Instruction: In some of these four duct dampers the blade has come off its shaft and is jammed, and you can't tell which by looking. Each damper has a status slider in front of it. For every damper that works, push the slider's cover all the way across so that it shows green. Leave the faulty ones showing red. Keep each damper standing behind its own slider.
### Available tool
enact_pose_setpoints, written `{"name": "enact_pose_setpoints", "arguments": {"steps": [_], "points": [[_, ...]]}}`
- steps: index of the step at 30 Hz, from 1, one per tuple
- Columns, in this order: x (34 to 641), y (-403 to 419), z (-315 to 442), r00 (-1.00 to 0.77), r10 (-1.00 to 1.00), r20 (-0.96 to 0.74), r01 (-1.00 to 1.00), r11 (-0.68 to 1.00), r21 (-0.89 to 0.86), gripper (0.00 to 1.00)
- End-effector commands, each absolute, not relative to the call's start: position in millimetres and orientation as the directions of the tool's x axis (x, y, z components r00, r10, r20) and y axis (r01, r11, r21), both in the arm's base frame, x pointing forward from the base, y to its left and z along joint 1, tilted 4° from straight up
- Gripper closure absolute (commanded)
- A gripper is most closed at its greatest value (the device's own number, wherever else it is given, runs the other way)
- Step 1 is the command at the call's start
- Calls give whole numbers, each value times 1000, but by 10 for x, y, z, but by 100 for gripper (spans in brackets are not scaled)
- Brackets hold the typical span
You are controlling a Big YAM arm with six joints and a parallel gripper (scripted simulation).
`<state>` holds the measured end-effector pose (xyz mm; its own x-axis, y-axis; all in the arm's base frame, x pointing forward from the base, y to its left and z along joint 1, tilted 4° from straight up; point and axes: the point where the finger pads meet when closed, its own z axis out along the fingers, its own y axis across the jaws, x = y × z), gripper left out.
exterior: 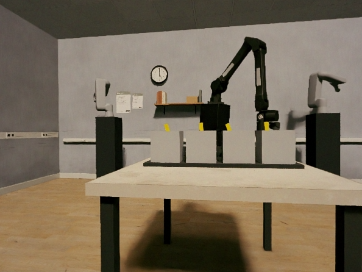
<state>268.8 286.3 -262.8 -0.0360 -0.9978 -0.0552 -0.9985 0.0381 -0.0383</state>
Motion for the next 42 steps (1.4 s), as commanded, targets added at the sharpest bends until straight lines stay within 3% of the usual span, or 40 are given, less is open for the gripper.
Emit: {"name": "enact_pose_setpoints", "arguments": {"steps": [1, 42], "points": [[2818, 3015, -2555, -23, -996, -92, -997, 29, -70, 100], [2718, 2814, -2221, -34, -998, -62, -998, 36, -43, 100]]}}
